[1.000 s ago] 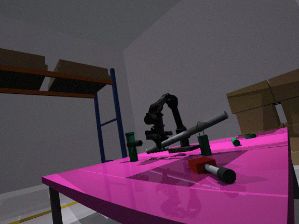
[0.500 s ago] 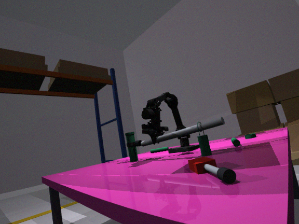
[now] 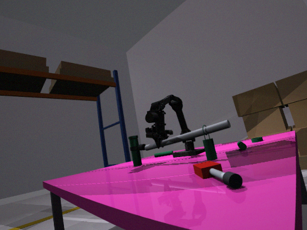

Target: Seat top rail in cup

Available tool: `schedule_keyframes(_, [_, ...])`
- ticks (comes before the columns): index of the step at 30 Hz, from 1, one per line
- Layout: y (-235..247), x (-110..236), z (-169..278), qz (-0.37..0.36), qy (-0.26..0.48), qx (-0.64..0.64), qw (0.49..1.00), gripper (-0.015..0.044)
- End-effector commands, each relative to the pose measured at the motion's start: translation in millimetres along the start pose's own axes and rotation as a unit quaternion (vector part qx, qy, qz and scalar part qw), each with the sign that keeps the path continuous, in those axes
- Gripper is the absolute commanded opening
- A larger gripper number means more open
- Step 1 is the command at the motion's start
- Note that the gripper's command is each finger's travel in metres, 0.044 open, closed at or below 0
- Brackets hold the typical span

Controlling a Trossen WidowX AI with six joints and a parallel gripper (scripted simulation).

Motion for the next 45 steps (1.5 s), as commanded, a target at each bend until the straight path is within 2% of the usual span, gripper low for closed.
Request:
schedule_keyframes(1, [1, 3, -2, -0.002, -0.001, 0.0, 1.0, 0.0])
schedule_keyframes(30, [5, 11, -8, -0.002, -0.002, 0.0, 1.0, 0.0])
schedule_keyframes(45, [3, 1, -25, 0.004, 0.001, 0.004, 1.0, 0.0])
Point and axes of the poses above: the point midway between the two fingers, 35 mm back from their tips, its own x axis back along the fingers, its own y axis across the jaws, z = x × y, the point moved 8 cm from there along x, back along the fingers, and after that the axes turned 1 degree about -x, right-handed, at the moved point
